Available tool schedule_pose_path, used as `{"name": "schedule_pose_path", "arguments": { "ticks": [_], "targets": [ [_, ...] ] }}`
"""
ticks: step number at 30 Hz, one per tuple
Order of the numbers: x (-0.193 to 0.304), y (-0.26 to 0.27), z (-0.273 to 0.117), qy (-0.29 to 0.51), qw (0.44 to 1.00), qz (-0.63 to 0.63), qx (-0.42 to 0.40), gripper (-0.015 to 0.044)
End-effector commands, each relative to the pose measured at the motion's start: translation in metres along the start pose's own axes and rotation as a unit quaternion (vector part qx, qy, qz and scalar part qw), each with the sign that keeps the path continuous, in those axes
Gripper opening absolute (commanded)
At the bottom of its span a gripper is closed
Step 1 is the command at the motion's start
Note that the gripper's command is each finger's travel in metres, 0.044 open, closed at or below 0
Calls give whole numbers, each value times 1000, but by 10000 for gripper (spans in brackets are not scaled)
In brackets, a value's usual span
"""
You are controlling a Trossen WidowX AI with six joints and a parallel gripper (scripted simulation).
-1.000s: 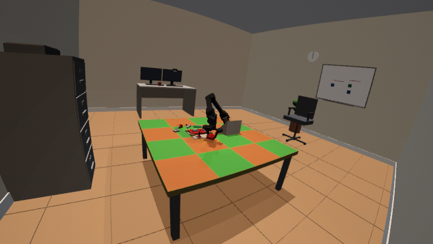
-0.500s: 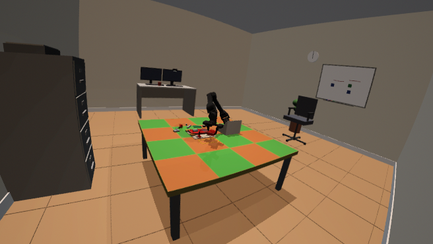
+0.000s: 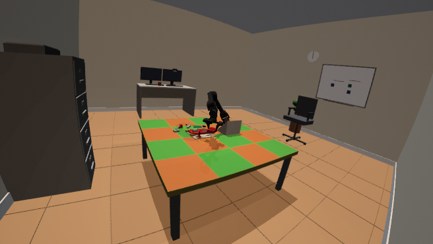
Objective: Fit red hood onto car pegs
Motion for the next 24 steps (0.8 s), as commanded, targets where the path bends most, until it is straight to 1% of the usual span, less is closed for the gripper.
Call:
{"name": "schedule_pose_path", "arguments": {
  "ticks": [1, 24],
  "targets": [
    [1, -6, 0, 0, 1000, 8, -1, 0],
    [29, -114, -6, -8, 987, 161, -8, 0]
  ]
}}
Point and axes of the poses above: the point midway between the two fingers, 35 mm back from their tips, its own z axis out along the fingers, its own y axis across the jaws, x = y × z, the point moved 3 cm from there along -z, back along the fingers, and after that the axes turned 6 degrees about -z, right-handed, at the moved point
